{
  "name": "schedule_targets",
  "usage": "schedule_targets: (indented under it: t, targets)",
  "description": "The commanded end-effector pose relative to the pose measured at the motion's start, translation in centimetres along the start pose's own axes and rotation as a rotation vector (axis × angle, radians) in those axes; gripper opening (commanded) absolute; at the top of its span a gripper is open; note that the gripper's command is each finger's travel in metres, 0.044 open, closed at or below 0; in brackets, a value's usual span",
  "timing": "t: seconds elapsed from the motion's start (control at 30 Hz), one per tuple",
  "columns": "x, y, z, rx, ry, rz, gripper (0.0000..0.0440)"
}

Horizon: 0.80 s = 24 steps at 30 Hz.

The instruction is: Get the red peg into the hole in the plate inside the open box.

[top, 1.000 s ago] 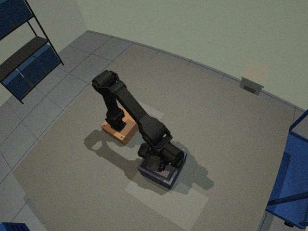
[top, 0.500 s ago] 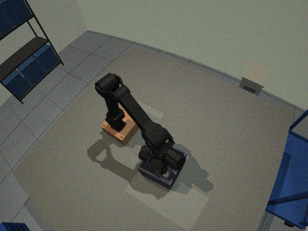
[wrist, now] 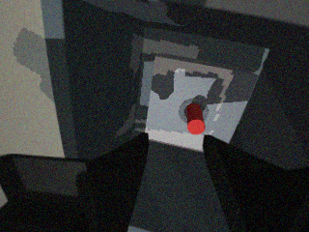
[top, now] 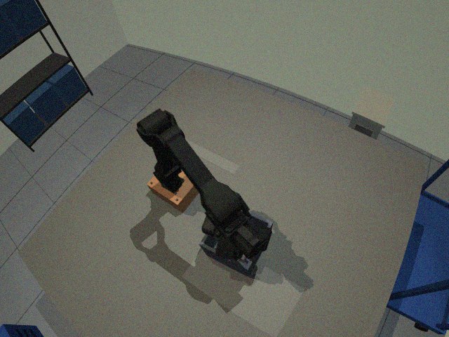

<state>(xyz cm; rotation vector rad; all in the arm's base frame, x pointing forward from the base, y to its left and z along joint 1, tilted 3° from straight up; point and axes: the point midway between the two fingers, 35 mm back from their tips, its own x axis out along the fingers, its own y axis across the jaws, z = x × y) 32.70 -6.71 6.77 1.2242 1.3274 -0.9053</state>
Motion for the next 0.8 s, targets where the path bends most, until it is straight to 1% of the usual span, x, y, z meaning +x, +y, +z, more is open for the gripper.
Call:
schedule_targets:
  t: [0.0,0.2,0.43,0.6,0.77]
  targets:
    - [-1.0,0.5,0.1,0.001,0.028,0.03,0.0207]
    - [-2.3,1.1,0.4,0.004,0.059,0.072,0.0223]
    - [-3.9,1.9,1.0,0.002,0.081,0.123,0.0231]
    - [-5.2,2.4,1.5,-0.011,0.086,0.162,0.0177]
    - [-6.2,3.1,2.0,-0.033,0.086,0.204,0.0163]
